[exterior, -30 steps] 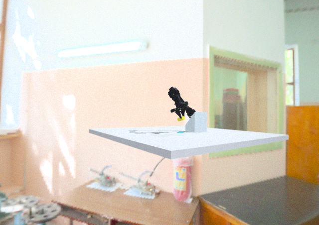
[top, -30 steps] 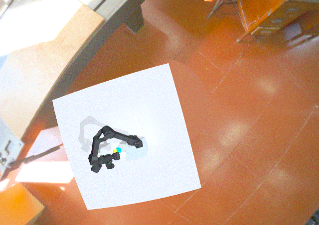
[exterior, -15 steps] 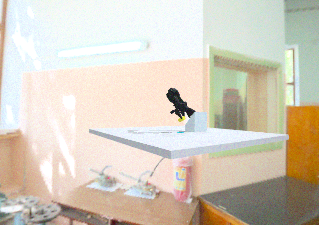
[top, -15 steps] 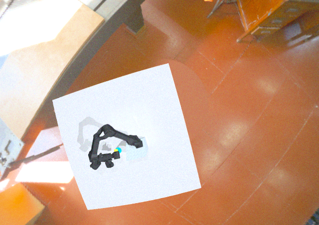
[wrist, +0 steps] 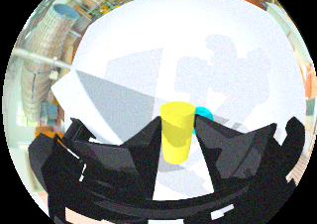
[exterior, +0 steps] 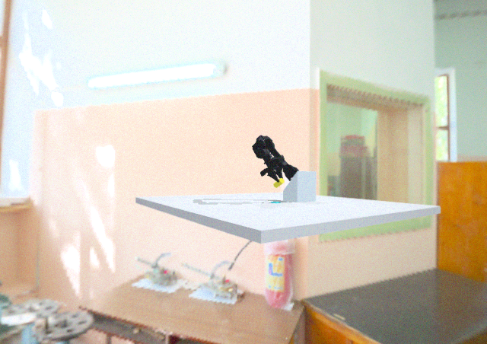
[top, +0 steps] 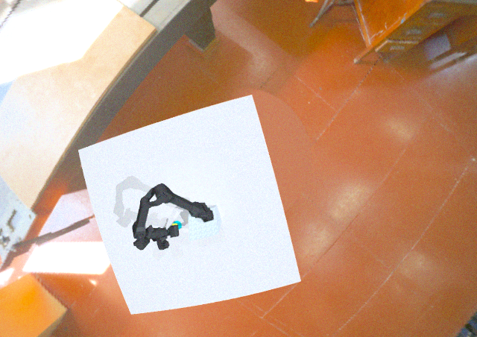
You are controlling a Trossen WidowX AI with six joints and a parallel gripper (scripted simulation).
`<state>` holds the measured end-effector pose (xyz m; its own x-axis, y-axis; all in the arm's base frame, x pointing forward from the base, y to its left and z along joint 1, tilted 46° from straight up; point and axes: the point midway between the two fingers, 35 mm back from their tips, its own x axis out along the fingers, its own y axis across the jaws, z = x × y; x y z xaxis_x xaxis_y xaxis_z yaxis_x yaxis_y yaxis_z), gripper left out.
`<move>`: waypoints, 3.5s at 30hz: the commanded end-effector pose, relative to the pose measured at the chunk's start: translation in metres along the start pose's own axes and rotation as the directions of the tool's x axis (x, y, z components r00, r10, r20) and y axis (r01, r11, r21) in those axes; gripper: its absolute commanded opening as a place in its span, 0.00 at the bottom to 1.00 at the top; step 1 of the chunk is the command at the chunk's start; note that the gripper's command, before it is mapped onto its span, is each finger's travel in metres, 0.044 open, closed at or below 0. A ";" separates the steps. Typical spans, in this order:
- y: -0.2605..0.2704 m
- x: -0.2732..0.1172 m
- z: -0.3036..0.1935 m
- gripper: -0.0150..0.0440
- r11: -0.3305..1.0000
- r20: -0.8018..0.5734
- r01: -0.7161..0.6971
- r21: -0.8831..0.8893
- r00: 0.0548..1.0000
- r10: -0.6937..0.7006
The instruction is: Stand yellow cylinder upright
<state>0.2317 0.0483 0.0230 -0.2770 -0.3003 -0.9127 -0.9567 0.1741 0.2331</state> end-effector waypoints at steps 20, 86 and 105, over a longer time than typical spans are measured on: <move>0.002 0.001 -0.001 0.43 0.999 0.178 -0.028 -0.030 0.984 0.033; -0.003 -0.014 -0.008 0.43 0.992 0.627 0.098 -0.077 0.778 -0.028; -0.007 -0.022 -0.012 0.43 0.981 0.725 0.182 -0.061 0.684 -0.082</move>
<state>0.2426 0.0417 0.0437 -0.0646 0.4402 -0.8956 -0.9925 0.0648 0.1034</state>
